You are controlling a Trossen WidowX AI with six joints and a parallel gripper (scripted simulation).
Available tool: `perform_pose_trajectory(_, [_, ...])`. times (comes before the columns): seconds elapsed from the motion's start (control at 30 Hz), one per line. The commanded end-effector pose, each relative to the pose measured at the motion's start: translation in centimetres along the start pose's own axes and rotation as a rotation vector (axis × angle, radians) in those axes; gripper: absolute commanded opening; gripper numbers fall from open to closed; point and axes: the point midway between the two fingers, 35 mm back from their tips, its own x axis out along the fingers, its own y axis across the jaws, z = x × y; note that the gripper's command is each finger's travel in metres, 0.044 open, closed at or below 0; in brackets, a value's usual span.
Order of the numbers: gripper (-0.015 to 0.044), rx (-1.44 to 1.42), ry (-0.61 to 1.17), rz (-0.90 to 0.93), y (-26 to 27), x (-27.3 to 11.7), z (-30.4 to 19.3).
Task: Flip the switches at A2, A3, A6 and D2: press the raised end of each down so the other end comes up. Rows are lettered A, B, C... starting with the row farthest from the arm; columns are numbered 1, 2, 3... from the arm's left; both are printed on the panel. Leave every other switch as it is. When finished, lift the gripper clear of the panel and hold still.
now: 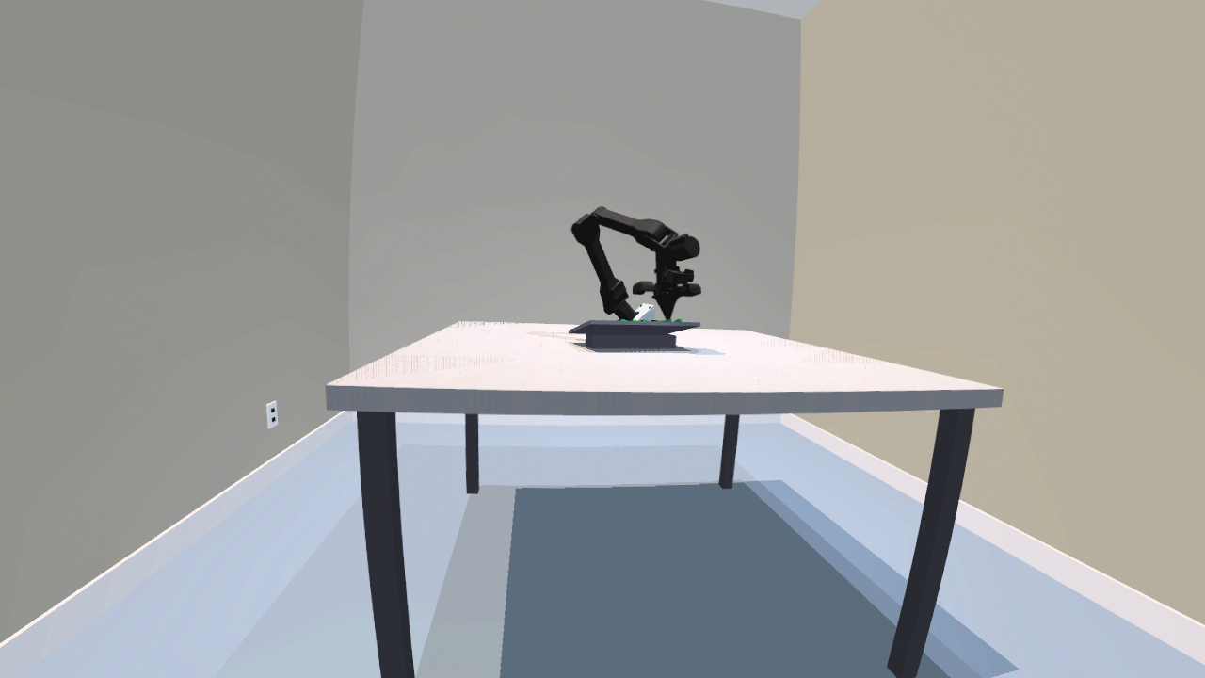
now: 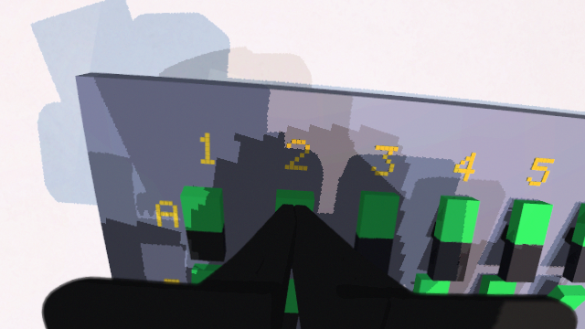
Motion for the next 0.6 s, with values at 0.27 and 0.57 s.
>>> perform_pose_trajectory(0.27, [0.0000,-0.004,0.000,-0.003,0.0,0.2,0.0])
perform_pose_trajectory(0.57, [0.0000,-0.006,-0.025,-0.001,0.0,-6.2,-0.3])
